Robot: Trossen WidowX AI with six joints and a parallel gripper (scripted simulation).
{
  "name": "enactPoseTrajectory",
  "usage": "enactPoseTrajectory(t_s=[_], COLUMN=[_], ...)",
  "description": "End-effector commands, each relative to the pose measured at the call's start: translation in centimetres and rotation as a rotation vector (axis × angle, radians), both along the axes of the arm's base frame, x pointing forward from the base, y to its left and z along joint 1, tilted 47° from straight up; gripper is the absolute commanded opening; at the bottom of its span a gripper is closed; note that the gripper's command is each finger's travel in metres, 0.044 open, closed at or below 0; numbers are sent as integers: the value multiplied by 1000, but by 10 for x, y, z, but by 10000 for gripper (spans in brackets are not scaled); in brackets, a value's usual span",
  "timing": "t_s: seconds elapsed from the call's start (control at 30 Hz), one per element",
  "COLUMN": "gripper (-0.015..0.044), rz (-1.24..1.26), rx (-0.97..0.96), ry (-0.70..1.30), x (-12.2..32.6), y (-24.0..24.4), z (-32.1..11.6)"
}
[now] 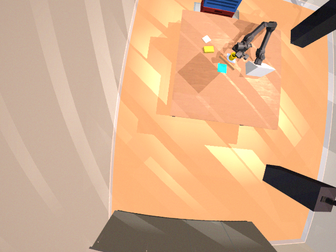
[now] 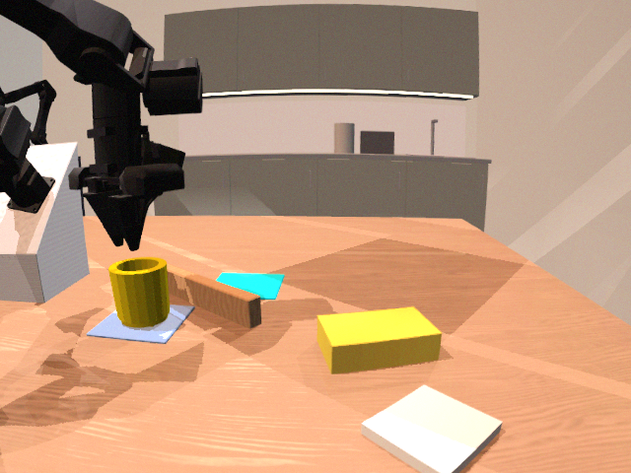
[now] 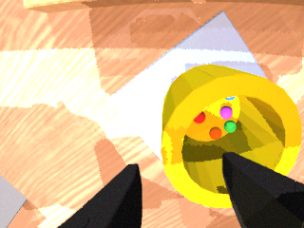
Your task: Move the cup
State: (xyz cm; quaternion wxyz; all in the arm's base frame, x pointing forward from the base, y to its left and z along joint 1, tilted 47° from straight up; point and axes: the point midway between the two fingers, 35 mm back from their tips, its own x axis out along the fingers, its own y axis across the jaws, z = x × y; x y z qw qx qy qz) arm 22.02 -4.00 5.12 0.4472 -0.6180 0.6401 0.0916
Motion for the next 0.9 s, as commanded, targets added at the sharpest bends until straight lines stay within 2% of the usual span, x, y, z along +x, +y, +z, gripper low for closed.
enactPoseTrajectory(t_s=[0.0,0.87], gripper=[167,167], rz=[2,2], rx=[-9,-15], ry=[15,14], x=[0,4], y=[-6,-37], z=[-7,-34])
